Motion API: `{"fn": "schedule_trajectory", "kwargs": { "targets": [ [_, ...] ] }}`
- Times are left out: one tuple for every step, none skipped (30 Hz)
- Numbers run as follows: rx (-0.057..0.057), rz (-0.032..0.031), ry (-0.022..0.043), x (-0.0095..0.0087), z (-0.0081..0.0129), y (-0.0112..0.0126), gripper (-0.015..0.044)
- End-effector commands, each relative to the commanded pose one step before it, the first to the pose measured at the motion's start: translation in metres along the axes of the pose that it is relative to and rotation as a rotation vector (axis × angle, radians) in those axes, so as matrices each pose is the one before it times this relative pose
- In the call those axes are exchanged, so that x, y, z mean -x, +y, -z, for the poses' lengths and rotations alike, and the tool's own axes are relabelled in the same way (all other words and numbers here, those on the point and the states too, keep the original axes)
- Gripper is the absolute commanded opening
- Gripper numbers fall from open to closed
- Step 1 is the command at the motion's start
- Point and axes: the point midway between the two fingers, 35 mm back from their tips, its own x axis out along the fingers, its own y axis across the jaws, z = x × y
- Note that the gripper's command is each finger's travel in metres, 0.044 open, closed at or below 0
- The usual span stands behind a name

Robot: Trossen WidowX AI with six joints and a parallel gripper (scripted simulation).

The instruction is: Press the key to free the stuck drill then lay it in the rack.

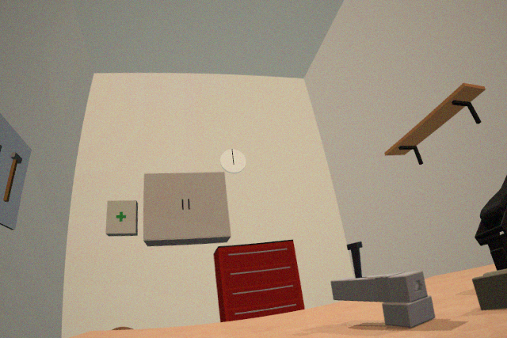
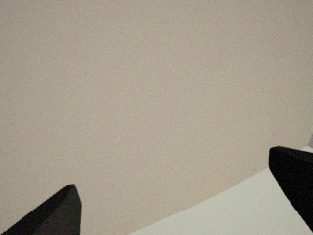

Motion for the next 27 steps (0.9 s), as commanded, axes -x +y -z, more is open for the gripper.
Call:
{"fn": "schedule_trajectory", "kwargs": {
  "targets": [
    [0.0,0.0,0.0,0.0,0.0,0.0,0.0374],
    [0.0,0.0,0.0,0.0,0.0,0.0,0.0347],
    [0.0,0.0,0.0,0.0,0.0,0.0,0.0321],
    [0.0,0.0,0.0,0.0,0.0,0.0,0.0295],
    [0.0,0.0,0.0,0.0,0.0,0.0,0.0269],
    [0.0,0.0,0.0,0.0,0.0,0.0,0.0242],
    [0.0,0.0,0.0,0.0,0.0,0.0,0.0216],
    [0.0,0.0,0.0,0.0,0.0,0.0,0.019],
    [0.0004,-0.00373,0.00377,0.0002,0.00302,0.00061,0.0164],
    [0.001,-0.01113,0.0114,0.00065,0.00907,0.00178,0.0137],
    [0.0015,-0.01839,0.01929,0.00118,0.01514,0.00284,0.0111],
    [0.0014,-0.02183,0.02367,0.0015,0.01825,0.00321,0.0085],
    [0.0009,-0.02152,0.02419,0.00155,0.0183,0.00301,0.0059],
    [0.0005,-0.02121,0.02469,0.00159,0.01836,0.0028,0.0032],
    [0.0001,-0.01458,0.01748,0.00108,0.01281,0.00184,0.0006],
    [-0.0001,-0.01426,0.01752,0.00109,0.01269,0.00172,0.0],
    [-0.0004,-0.01661,0.02093,0.00134,0.01498,0.0019,0.0],
    [-0.0008,-0.01801,0.02338,0.00152,0.0165,0.00193,0.0],
    [0.0001,-0.0175,0.02506,0.00164,0.01739,0.0011,0.0],
    [-0.0003,-0.01765,0.02604,0.00173,0.01783,0.00096,0.0],
    [-0.0007,-0.0175,0.0266,0.0018,0.01798,0.00081,0.0],
    [-0.0011,-0.01713,0.02683,0.00184,0.01791,0.00065,0.0],
    [-0.0015,-0.01667,0.02691,0.00187,0.01774,0.00049,0.0],
    [-0.0019,-0.0162,0.02695,0.00189,0.01756,0.00033,0.0],
    [-0.0023,-0.01573,0.02696,0.00192,0.01737,0.00018,0.0],
    [-0.0026,-0.01528,0.02695,0.00194,0.01718,0.00004,0.0],
    [-0.003,-0.01489,0.02704,0.00196,0.01705,-0.0001,0.0]
  ]
}}
